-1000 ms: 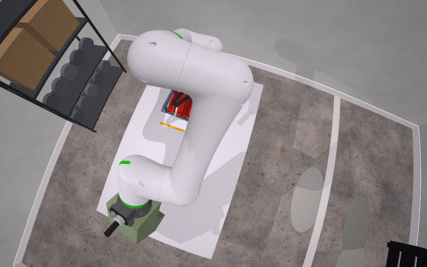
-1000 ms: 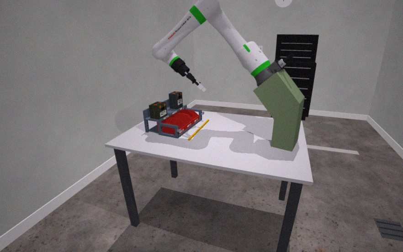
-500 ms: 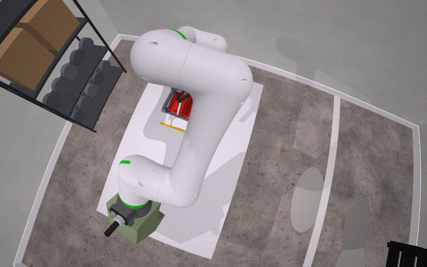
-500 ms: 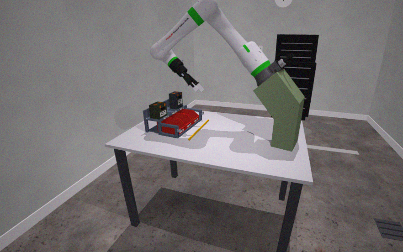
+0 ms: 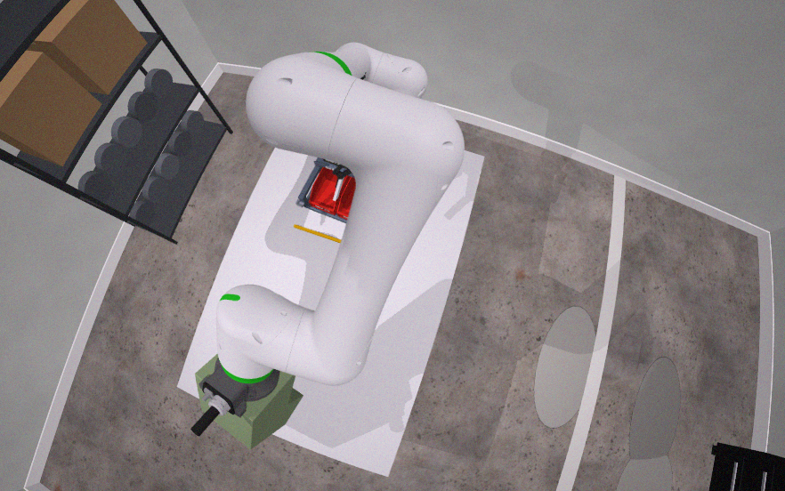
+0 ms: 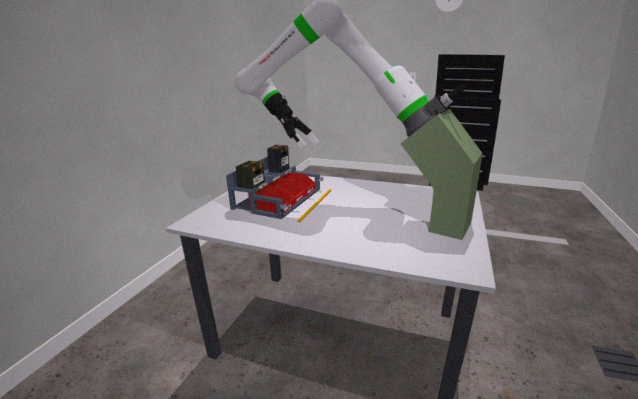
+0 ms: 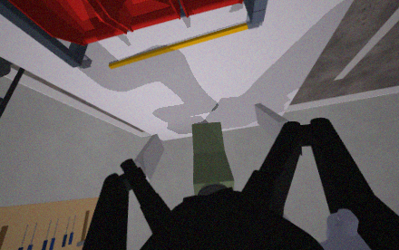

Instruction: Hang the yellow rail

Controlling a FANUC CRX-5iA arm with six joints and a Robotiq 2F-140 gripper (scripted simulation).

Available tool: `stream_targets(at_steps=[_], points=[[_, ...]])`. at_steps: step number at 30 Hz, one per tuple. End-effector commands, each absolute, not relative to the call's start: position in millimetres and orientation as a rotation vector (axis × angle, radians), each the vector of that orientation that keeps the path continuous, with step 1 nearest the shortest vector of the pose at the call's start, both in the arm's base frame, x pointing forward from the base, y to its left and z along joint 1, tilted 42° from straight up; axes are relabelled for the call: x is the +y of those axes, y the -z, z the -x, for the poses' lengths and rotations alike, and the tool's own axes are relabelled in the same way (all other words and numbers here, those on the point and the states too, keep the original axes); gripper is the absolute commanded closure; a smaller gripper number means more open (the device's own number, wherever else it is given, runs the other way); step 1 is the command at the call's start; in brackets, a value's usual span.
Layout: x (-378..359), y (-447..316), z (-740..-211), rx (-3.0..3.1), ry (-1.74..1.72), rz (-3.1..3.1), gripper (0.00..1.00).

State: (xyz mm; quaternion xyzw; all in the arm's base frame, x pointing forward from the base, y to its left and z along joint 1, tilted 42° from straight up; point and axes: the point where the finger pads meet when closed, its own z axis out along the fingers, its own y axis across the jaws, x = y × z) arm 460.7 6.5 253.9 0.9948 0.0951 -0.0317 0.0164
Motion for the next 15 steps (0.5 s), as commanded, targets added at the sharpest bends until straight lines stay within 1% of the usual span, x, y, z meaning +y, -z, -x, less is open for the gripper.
stream_targets(at_steps=[1,4,15], points=[[4.5,-261.0,-476.2,0.181,0.059,-3.115,0.00],[0.1,-271.7,-499.3,0.006,0.002,-3.141,0.00],[0.1,-271.7,-499.3,0.006,0.002,-3.141,0.00]])
